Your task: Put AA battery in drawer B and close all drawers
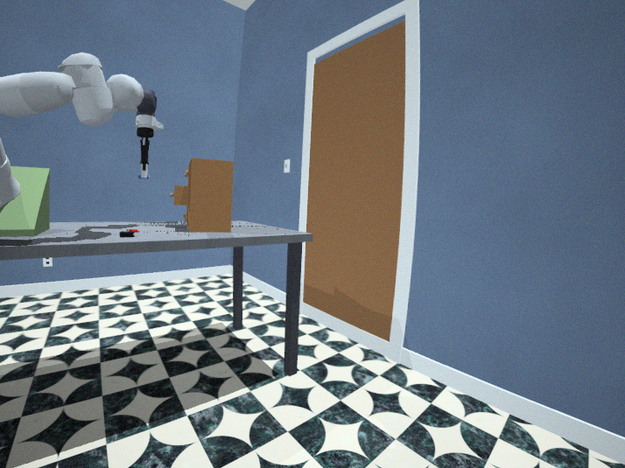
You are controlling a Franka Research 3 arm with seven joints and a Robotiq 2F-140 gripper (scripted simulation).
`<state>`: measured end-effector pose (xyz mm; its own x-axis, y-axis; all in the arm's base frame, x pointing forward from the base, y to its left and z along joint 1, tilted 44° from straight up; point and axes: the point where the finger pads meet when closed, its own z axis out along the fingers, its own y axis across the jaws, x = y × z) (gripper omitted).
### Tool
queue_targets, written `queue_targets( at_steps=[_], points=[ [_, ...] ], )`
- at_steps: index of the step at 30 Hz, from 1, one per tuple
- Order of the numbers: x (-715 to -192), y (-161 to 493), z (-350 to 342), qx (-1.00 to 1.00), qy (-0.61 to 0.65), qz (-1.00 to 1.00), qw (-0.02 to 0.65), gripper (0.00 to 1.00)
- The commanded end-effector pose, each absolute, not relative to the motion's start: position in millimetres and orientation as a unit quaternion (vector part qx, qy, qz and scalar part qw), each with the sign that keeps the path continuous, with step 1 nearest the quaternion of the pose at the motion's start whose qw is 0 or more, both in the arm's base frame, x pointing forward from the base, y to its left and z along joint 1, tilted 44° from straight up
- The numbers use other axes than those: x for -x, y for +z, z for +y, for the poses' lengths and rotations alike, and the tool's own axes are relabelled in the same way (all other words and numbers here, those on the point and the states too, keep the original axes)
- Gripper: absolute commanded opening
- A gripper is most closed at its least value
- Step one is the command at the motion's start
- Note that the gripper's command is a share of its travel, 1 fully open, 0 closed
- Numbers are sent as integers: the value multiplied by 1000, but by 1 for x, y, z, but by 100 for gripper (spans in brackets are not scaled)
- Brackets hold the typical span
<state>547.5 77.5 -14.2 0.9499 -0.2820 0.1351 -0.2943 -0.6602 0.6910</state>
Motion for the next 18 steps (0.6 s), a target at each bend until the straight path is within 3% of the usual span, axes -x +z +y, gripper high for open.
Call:
queue_targets(
  at_steps=[1, 18],
  points=[
    [-549, -14, 78, -911, 27, -157, 381, 6],
    [-543, -18, 77, -899, 150, -103, 399, 6]
  ],
)
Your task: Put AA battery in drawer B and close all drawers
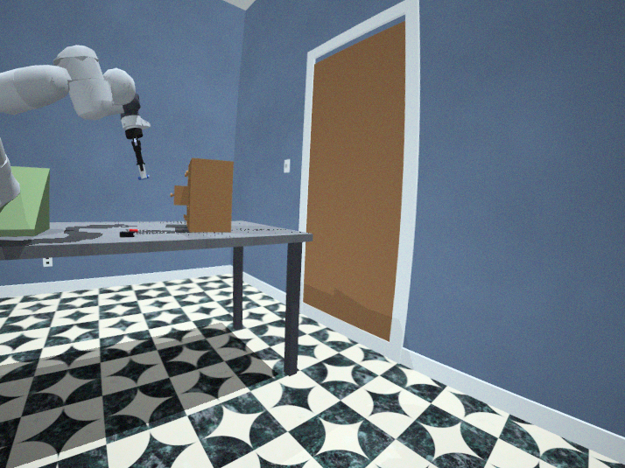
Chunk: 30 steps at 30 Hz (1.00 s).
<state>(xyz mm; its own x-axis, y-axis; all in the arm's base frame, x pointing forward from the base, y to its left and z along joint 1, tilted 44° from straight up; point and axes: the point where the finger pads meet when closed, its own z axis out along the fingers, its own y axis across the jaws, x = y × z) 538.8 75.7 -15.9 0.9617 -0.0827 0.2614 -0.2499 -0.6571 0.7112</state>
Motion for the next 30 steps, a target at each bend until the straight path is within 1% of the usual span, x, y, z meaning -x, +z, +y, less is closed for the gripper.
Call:
queue_targets(
  at_steps=[1, 7, 9, 22, 30],
  points=[
    [-543, -18, 77, -897, 162, -98, 400, 6],
    [-539, -20, 77, -879, 241, -62, 407, 6],
    [-539, -20, 77, -879, 241, -62, 407, 6],
    [-529, -26, 75, -801, 433, 31, 411, 6],
    [-526, -27, 75, -772, 484, 58, 408, 6]
  ],
)
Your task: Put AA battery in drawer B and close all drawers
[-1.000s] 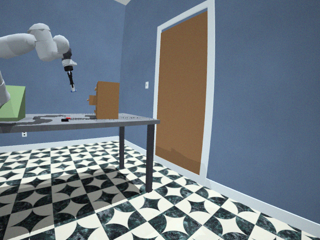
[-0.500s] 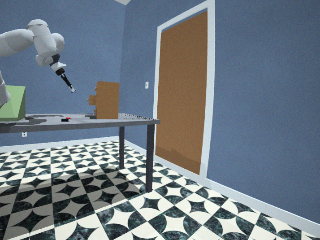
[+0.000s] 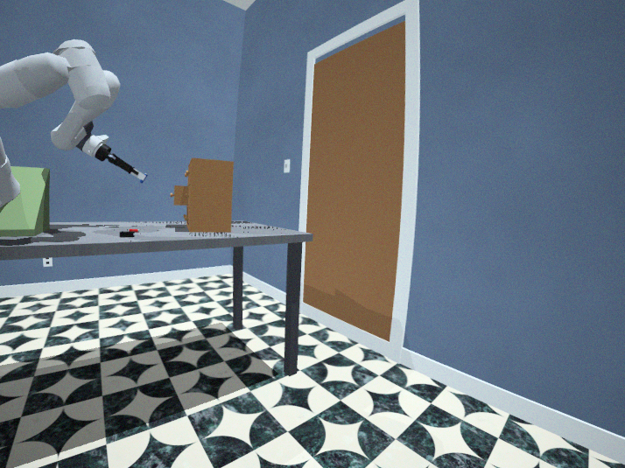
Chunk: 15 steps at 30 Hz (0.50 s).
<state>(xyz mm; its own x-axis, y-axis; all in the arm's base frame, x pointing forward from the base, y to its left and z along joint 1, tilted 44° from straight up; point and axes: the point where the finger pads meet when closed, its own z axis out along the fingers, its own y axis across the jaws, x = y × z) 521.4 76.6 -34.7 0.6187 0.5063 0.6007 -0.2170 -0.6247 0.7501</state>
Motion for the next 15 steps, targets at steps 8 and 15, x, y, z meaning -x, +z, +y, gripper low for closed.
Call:
queue_targets(
  at_steps=[8, 15],
  points=[
    [-524, -28, 75, -752, 514, 74, 405, 6],
    [-524, -29, 75, -749, 519, 77, 405, 6]
  ],
)
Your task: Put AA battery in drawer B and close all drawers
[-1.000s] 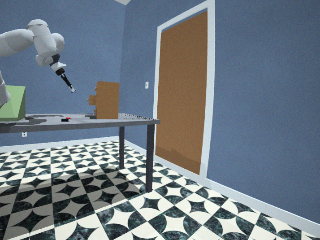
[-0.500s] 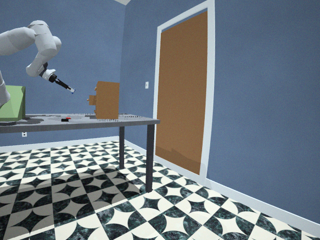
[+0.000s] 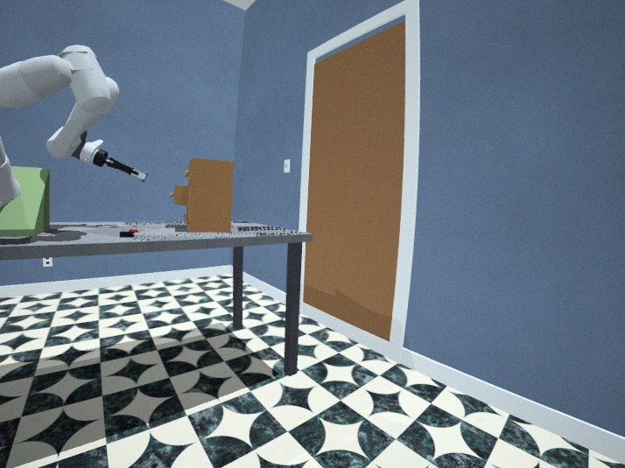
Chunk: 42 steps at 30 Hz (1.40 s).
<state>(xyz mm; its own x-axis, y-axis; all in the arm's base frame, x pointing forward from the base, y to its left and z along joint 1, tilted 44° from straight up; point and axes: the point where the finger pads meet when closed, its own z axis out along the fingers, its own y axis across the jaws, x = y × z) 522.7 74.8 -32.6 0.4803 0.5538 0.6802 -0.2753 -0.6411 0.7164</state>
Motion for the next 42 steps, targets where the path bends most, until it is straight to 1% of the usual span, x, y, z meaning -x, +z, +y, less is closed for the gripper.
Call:
queue_targets(
  at_steps=[1, 20, 32, 42],
  points=[
    [-524, -29, 75, -749, 519, 77, 405, 6],
    [-535, -27, 71, -749, 519, 77, 405, 6],
    [-564, -23, 61, -749, 519, 77, 405, 6],
    [-603, -19, 49, -749, 519, 77, 405, 6]
  ],
)
